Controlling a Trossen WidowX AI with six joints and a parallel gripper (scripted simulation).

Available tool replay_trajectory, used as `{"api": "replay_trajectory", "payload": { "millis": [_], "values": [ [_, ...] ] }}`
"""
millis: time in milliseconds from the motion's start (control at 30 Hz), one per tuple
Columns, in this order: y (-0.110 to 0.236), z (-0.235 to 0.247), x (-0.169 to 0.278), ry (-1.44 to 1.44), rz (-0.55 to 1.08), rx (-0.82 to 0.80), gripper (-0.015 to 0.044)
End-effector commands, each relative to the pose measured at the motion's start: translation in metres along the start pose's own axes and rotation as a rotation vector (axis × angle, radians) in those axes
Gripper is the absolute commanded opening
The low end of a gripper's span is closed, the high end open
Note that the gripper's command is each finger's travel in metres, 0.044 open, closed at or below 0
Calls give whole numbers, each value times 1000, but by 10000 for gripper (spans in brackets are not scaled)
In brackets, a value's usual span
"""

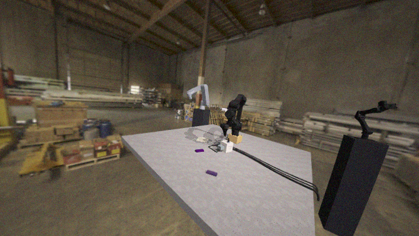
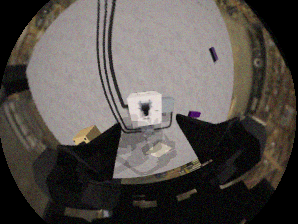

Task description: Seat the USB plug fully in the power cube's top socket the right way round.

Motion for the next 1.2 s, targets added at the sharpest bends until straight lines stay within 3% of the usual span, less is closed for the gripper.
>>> {"api": "replay_trajectory", "payload": {
  "millis": [0, 967, 1167],
  "values": [
    [-5, 1, 0, -4, -3, -6, 440],
    [-27, 1, 0, -4, -3, -7, 440],
    [-25, 0, 0, 0, 0, -1, 282]
  ]
}}
Point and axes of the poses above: the point midway between the two fingers, 35 mm back from their tips, its own y axis back along the fingers, its own z axis across the jaws, x = y × z, the point moved 8 cm from there along y, back along the fingers, and after that the axes turned 9 degrees about -y, right-handed, at the moved point
